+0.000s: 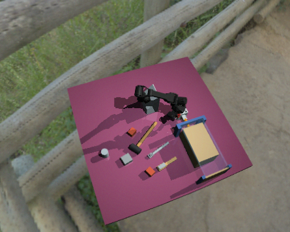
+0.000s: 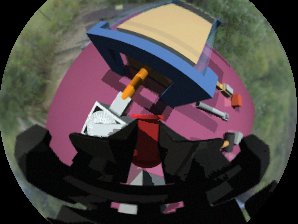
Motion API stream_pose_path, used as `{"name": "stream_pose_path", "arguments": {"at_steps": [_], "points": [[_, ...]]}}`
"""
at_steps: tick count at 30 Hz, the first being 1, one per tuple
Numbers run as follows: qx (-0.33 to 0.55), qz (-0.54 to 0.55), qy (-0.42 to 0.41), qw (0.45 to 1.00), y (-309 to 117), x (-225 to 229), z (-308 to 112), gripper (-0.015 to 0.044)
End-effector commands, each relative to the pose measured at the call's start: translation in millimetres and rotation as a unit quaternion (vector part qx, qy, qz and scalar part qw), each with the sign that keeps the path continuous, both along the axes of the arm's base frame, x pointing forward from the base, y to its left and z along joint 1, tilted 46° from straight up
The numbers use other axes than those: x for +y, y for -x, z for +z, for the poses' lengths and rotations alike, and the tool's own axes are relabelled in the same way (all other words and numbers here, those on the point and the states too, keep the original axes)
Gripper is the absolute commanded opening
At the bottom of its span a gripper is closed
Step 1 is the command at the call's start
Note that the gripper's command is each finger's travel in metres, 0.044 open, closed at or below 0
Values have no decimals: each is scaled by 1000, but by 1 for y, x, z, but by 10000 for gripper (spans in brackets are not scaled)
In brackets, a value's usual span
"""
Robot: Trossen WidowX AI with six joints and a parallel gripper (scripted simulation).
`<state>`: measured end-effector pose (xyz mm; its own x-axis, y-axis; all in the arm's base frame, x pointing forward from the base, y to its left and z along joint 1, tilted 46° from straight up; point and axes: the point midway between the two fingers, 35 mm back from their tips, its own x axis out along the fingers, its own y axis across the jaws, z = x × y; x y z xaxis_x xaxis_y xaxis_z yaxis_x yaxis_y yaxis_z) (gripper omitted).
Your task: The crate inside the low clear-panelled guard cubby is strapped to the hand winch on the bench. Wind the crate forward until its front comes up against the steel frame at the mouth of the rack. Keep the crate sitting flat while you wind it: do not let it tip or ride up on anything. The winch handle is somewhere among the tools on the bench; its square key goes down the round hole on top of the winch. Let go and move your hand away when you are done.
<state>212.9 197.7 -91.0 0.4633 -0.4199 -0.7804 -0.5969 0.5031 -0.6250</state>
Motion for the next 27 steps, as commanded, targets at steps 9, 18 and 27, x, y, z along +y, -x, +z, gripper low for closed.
{"name": "stream_pose_path", "arguments": {"at_steps": [9, 18, 27], "points": [[-3, -4, -7, 1000, -14, 13, -11, 0], [-3, -4, -8, 1000, -19, 20, -18, 0], [-4, -4, -8, 1000, -23, 28, -24, 0]]}}
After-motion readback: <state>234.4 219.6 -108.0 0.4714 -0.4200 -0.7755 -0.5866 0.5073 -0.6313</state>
